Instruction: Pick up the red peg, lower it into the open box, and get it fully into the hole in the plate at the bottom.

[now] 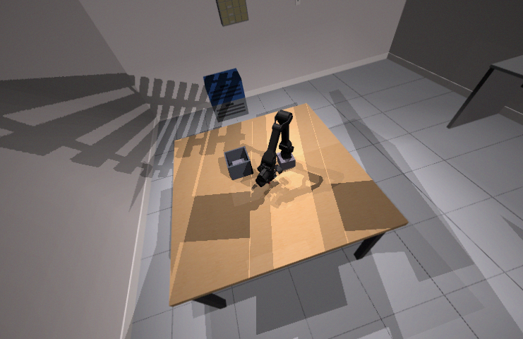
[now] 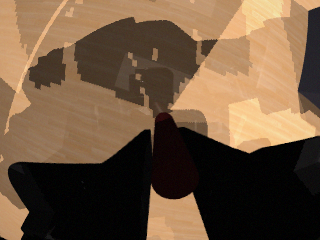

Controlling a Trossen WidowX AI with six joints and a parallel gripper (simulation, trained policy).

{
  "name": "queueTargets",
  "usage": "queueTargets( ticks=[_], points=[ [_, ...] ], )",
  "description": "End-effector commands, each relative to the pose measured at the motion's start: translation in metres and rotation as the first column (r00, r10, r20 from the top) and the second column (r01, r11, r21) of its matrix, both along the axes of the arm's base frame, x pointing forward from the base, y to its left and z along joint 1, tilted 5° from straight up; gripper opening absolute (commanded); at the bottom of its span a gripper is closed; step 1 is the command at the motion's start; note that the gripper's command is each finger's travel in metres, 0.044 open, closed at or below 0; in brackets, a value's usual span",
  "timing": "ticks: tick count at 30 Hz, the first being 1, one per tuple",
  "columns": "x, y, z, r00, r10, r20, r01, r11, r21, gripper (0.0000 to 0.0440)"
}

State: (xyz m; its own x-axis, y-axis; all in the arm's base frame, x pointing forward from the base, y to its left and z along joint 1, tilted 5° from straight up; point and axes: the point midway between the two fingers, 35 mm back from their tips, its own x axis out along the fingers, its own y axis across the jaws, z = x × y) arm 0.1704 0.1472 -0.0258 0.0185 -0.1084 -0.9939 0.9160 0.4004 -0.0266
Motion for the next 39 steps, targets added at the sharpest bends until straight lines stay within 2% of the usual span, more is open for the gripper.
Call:
queueTargets(
  ticks=[1, 23, 39],
  points=[
    [0.009, 0.006, 0.01, 1.0, -0.002, 0.026, 0.002, 1.0, 0.029, 0.0],
    [0.061, 0.024, 0.086, 0.982, -0.045, 0.182, 0.01, 0.981, 0.191, 0.0],
    [0.105, -0.012, 0.146, 0.957, -0.064, 0.283, 0.015, 0.985, 0.172, 0.0]
  ],
)
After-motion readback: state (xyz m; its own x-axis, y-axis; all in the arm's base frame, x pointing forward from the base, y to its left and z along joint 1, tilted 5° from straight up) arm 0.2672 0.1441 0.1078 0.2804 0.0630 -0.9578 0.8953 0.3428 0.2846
